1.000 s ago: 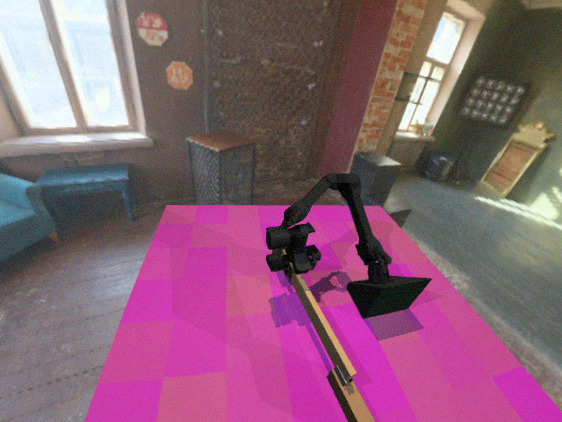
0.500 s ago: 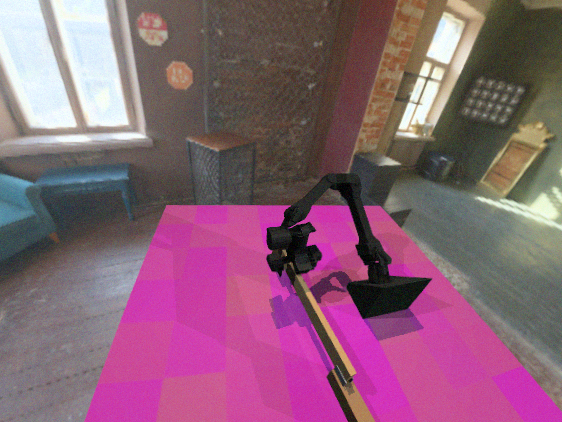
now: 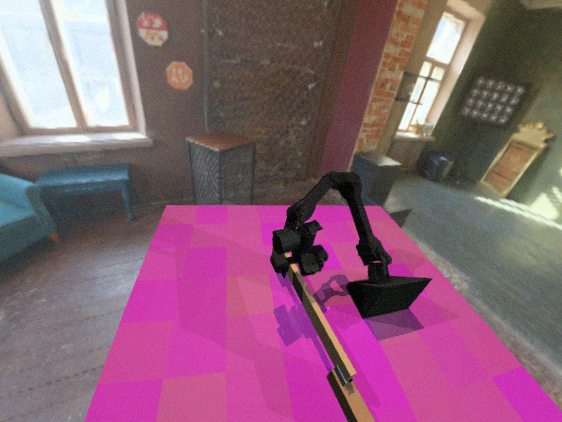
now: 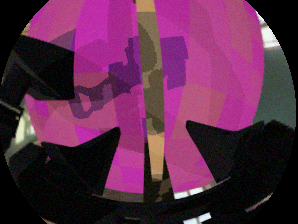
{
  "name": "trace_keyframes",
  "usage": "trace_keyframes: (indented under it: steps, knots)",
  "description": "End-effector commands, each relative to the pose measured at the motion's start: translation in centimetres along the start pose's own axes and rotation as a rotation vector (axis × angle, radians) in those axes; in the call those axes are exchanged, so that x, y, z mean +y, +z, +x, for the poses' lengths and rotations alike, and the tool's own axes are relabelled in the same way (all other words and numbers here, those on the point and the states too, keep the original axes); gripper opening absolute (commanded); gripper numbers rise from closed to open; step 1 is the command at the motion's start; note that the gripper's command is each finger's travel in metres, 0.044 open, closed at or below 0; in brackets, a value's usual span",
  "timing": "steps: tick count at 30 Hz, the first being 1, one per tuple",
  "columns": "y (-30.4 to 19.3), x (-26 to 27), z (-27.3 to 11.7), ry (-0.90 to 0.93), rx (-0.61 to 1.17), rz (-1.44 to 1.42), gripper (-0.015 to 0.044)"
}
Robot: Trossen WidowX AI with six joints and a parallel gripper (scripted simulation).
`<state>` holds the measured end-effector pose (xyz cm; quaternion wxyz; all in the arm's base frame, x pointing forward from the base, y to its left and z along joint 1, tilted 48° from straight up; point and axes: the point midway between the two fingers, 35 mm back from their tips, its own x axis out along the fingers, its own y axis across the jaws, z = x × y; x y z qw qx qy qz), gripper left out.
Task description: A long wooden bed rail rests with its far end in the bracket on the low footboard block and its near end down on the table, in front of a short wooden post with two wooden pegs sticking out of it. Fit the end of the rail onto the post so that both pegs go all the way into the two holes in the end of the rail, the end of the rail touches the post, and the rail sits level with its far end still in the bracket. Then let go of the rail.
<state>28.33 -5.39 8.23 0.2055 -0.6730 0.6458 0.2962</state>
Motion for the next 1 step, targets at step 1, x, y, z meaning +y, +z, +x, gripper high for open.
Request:
trace_keyframes:
  steps: [1]
  knots:
    - [0.03,-0.12,-0.12,-0.002,-0.004,0.007,0.044]
